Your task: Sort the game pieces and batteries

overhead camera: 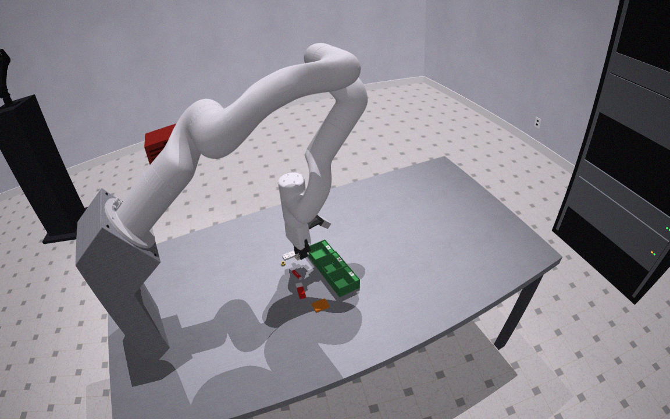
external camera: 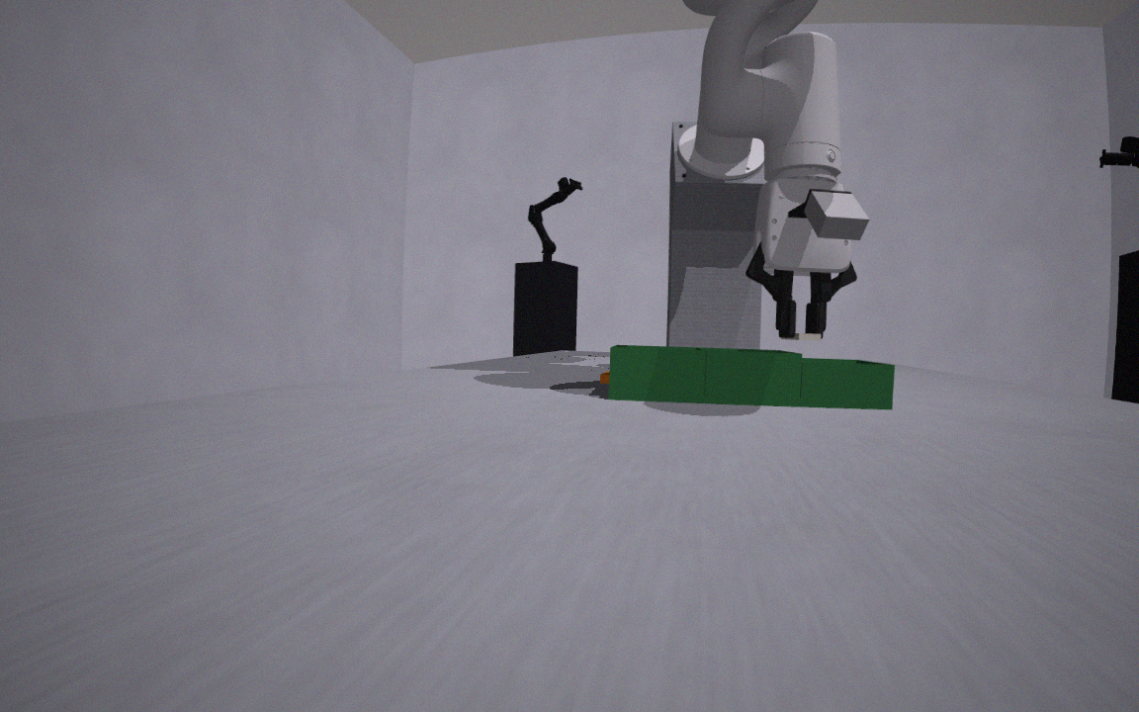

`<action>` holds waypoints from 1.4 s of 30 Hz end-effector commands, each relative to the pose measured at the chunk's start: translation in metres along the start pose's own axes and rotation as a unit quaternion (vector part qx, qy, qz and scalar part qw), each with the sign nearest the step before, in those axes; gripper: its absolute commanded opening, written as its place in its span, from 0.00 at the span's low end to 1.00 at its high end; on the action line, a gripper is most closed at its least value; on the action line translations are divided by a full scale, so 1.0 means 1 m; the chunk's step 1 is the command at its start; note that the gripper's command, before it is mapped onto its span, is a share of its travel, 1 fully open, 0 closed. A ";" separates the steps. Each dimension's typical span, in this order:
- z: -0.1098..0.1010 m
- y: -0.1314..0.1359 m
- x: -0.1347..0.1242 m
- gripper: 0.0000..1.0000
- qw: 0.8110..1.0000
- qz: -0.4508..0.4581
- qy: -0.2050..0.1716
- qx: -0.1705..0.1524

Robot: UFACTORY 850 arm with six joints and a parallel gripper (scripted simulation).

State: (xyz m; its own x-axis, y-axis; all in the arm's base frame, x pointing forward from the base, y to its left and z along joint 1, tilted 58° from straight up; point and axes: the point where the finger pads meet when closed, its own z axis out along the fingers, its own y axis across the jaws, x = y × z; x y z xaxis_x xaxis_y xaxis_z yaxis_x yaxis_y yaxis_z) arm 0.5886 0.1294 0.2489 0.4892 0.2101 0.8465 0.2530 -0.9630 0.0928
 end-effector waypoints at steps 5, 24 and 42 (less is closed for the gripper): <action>-0.002 0.000 0.000 0.00 1.000 0.000 0.000 0.000; -0.009 0.031 0.024 0.00 0.999 -0.050 0.000 0.000; -0.009 0.085 0.065 0.00 0.946 -0.325 0.002 -0.002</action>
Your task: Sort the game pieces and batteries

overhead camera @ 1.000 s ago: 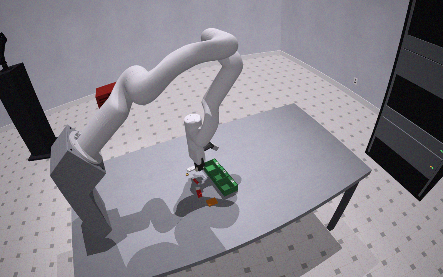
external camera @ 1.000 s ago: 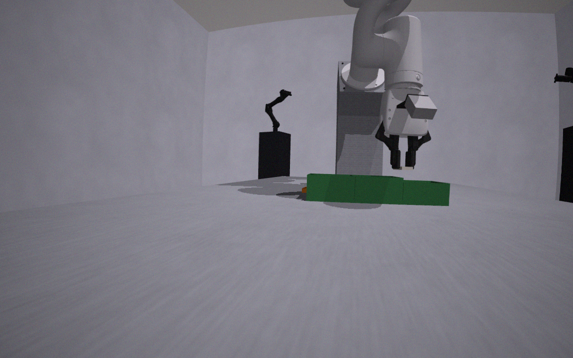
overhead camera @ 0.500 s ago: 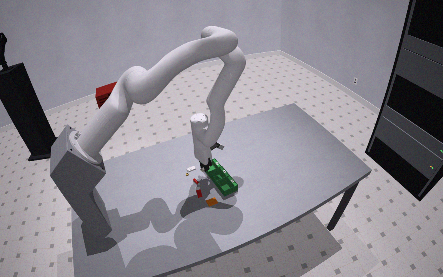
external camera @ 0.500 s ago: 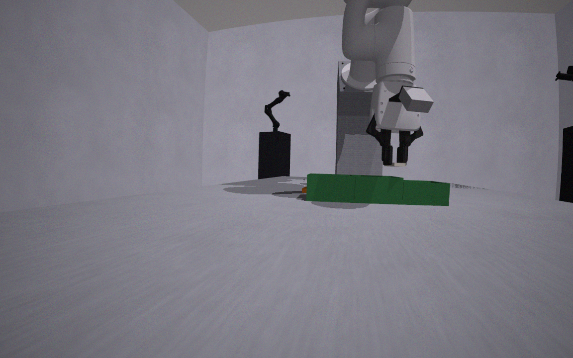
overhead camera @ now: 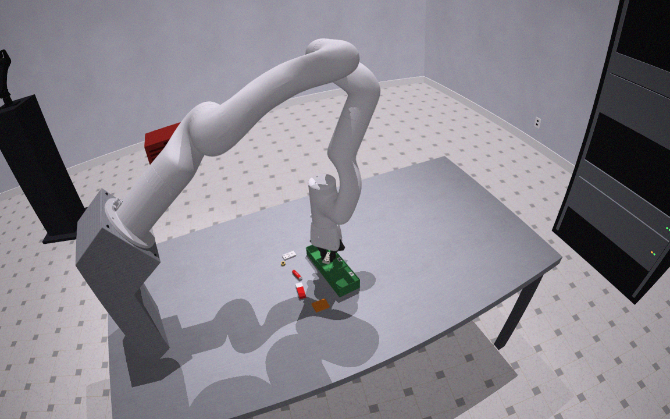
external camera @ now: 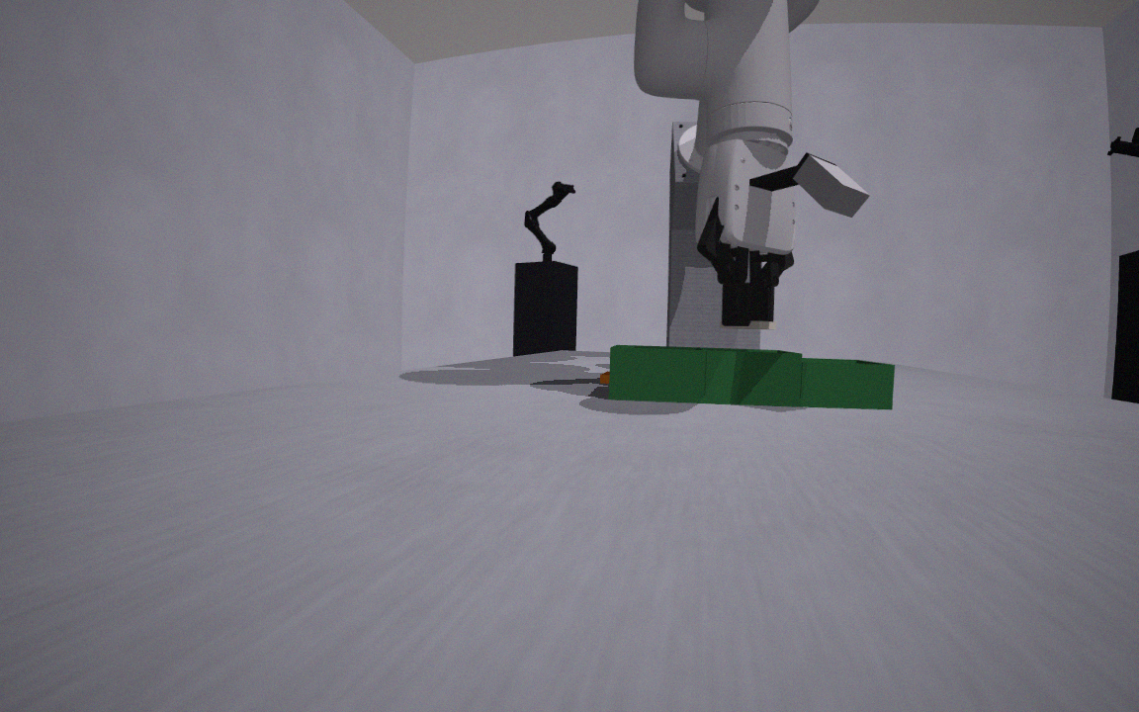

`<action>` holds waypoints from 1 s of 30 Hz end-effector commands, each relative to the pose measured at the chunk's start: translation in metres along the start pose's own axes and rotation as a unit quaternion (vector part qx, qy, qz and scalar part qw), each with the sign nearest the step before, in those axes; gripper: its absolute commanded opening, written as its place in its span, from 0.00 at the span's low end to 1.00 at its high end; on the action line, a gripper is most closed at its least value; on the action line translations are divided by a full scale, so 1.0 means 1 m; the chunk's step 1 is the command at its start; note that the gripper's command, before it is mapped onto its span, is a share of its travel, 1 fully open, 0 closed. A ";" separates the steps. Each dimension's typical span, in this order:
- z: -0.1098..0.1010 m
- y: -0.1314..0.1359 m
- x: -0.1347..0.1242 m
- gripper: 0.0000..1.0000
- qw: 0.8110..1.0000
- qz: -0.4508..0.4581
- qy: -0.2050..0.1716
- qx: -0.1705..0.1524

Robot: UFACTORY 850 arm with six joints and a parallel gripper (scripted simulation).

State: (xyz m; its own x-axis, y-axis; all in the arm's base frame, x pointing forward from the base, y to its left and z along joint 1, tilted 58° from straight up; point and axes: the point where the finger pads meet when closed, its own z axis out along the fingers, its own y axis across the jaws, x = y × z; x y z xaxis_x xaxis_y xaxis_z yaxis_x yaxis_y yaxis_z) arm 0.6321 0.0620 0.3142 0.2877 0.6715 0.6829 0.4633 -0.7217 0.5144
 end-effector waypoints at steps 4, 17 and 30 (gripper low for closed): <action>0.000 0.004 0.001 0.00 0.992 -0.123 0.000 0.003; 0.000 0.004 0.001 0.00 0.951 -0.308 0.003 0.010; 0.000 0.004 0.001 0.00 0.899 -0.438 -0.001 0.003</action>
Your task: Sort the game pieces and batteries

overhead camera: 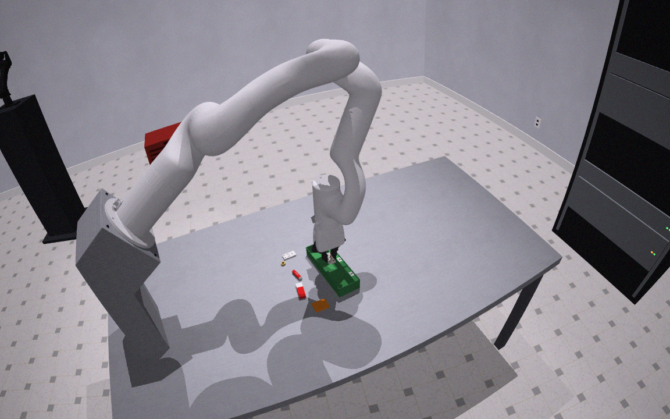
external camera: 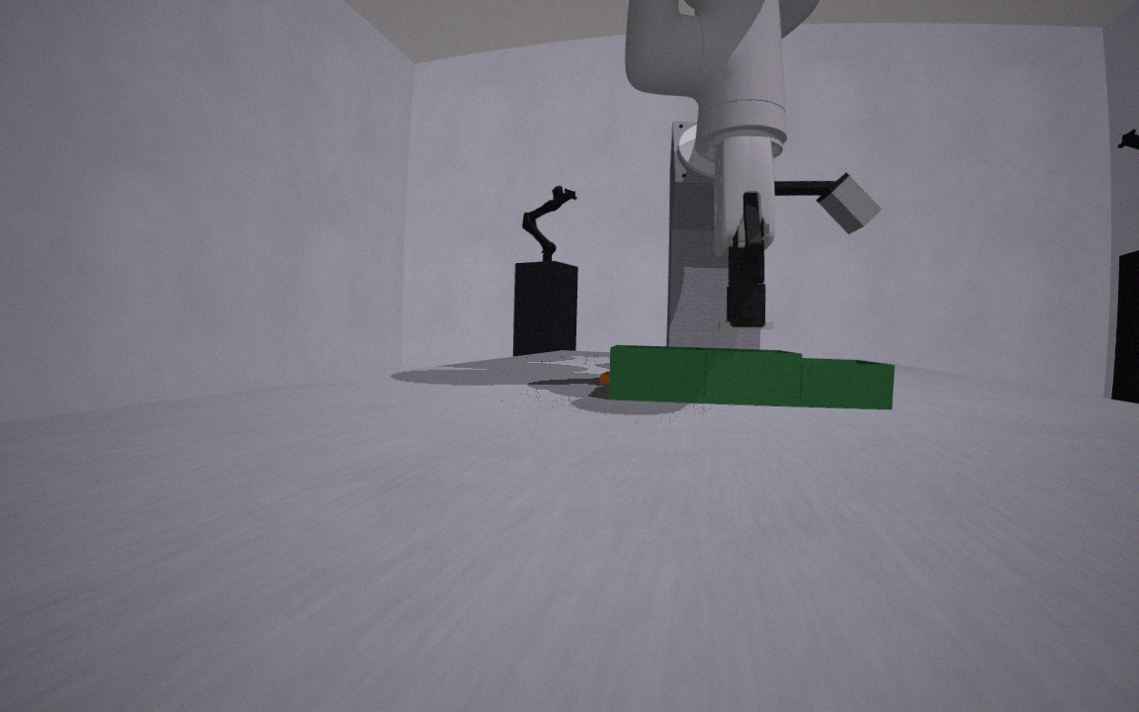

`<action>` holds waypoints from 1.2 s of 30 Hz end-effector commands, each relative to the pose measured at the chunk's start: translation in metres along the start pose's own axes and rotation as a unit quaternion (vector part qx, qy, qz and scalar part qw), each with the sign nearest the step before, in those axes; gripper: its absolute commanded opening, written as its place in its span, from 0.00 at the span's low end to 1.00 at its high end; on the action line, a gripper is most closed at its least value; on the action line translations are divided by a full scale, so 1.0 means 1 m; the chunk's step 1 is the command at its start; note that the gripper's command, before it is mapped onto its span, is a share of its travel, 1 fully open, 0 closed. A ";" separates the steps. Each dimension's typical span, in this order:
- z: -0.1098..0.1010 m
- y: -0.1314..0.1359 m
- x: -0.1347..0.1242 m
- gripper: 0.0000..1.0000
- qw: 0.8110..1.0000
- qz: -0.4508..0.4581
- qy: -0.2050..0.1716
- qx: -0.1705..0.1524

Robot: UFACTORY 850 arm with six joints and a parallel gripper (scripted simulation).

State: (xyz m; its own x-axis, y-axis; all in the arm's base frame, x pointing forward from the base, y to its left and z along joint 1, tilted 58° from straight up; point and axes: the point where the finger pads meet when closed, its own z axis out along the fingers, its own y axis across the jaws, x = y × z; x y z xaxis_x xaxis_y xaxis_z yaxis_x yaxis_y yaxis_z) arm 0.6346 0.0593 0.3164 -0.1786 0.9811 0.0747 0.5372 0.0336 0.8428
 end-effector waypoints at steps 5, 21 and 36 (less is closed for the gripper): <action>0.000 0.000 0.000 0.00 1.000 -0.027 -0.012 -0.006; 0.012 0.000 0.000 0.00 1.000 -0.027 -0.012 -0.006; 0.038 0.001 0.000 0.00 1.000 -0.027 -0.012 -0.006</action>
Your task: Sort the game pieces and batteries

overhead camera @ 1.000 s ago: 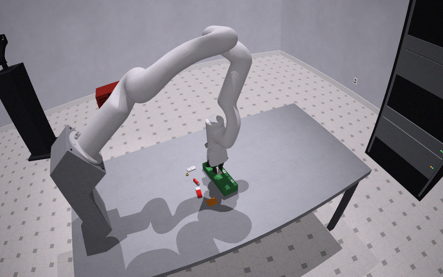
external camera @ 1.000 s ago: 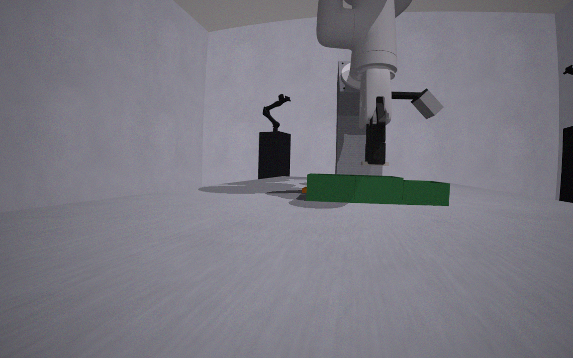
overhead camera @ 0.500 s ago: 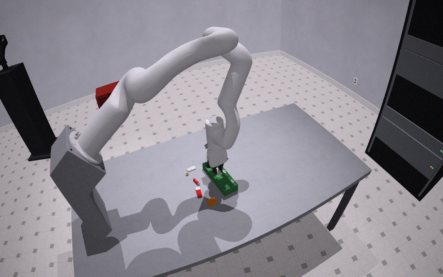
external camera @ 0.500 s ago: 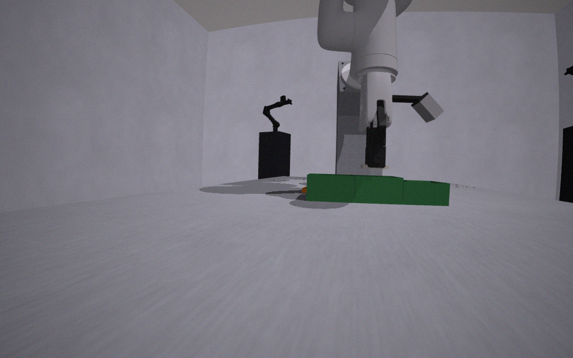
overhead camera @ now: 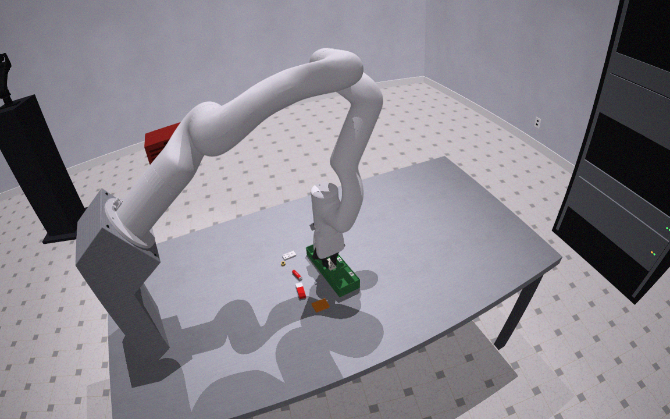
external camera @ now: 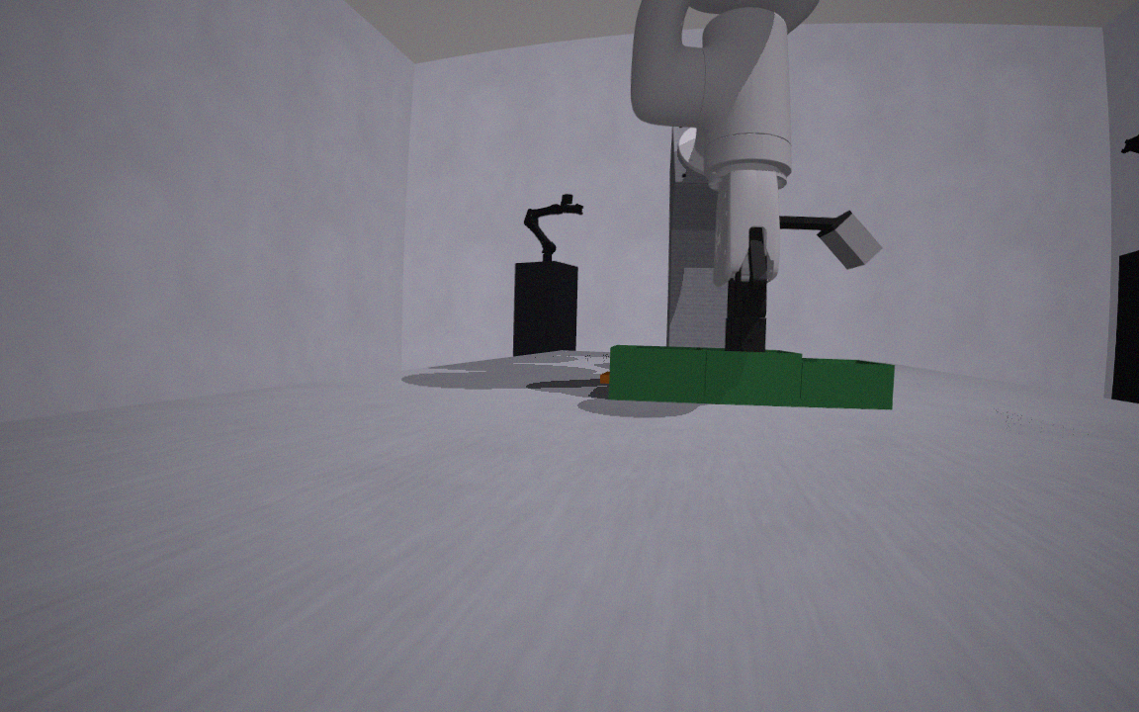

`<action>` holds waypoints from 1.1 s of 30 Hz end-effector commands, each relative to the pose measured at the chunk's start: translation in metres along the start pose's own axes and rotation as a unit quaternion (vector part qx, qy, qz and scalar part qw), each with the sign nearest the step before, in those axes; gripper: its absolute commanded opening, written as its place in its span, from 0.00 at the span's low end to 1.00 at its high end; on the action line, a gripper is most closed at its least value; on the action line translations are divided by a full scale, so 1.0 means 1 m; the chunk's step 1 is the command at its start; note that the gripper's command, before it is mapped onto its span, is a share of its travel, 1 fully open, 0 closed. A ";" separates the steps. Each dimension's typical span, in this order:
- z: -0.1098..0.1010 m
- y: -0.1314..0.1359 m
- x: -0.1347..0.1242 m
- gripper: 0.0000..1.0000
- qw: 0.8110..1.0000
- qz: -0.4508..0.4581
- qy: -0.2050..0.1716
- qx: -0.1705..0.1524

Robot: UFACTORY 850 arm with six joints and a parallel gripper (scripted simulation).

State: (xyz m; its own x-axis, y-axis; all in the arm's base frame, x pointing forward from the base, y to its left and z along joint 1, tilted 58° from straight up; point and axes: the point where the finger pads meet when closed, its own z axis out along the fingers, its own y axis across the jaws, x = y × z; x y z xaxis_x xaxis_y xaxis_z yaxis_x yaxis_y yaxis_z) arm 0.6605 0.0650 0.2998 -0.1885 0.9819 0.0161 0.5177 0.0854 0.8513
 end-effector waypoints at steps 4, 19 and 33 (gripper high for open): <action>0.013 0.000 0.000 0.00 1.000 0.000 0.000 0.000; 0.020 0.000 0.000 0.00 1.000 0.000 0.000 0.000; 0.020 0.001 0.000 0.31 1.000 0.000 0.000 0.000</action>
State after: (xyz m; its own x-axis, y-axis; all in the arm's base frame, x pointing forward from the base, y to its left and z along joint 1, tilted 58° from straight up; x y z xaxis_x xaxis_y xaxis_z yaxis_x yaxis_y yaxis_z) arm 0.6773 0.0684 0.2893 -0.1884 0.9820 0.0161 0.5177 0.0854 0.8513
